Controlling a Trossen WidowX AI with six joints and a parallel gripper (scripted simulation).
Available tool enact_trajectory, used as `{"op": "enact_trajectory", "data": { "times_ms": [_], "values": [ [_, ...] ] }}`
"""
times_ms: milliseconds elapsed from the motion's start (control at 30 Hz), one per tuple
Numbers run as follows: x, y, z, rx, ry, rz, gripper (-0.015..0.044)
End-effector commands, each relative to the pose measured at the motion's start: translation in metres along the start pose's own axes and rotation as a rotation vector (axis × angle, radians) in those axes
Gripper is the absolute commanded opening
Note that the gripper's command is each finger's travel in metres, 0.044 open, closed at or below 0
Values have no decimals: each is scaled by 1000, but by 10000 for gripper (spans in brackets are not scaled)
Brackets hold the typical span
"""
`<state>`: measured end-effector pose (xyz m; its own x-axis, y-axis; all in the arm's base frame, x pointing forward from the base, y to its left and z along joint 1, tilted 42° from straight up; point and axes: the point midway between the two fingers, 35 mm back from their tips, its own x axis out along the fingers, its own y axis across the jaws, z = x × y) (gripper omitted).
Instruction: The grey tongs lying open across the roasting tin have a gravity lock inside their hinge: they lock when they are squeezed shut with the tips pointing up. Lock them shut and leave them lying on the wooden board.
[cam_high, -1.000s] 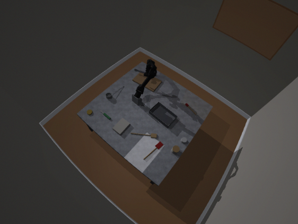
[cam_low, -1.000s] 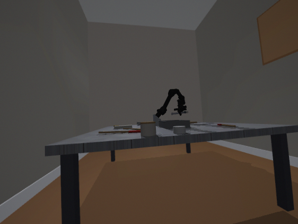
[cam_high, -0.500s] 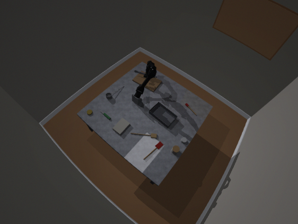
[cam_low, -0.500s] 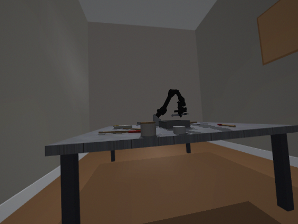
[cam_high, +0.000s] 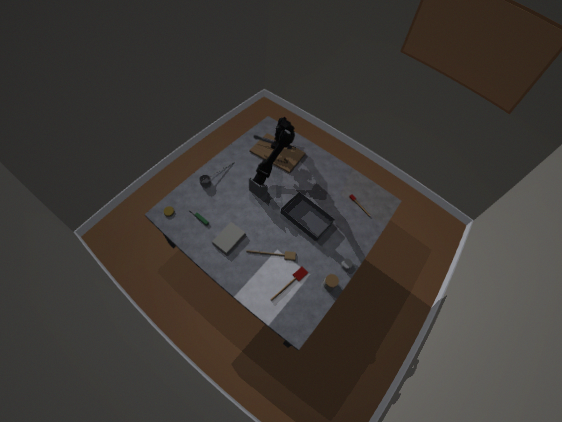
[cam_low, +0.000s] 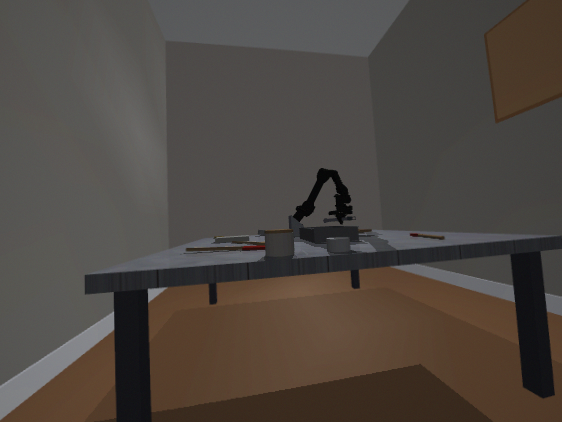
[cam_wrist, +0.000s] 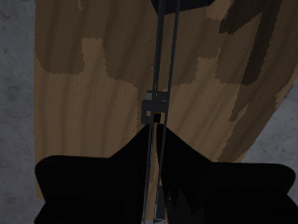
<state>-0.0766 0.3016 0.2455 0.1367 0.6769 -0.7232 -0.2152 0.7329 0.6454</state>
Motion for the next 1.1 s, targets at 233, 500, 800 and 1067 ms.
{"op": "enact_trajectory", "data": {
  "times_ms": [233, 500, 800, 1067],
  "values": [
    [11, -4, 0, -10, 2, -4, -150],
    [9, -2, 1, -2, -1, -1, 60],
    [9, -2, 1, -2, -1, -1, 296],
    [8, -2, 3, -2, -1, -2, 440]
  ]
}}
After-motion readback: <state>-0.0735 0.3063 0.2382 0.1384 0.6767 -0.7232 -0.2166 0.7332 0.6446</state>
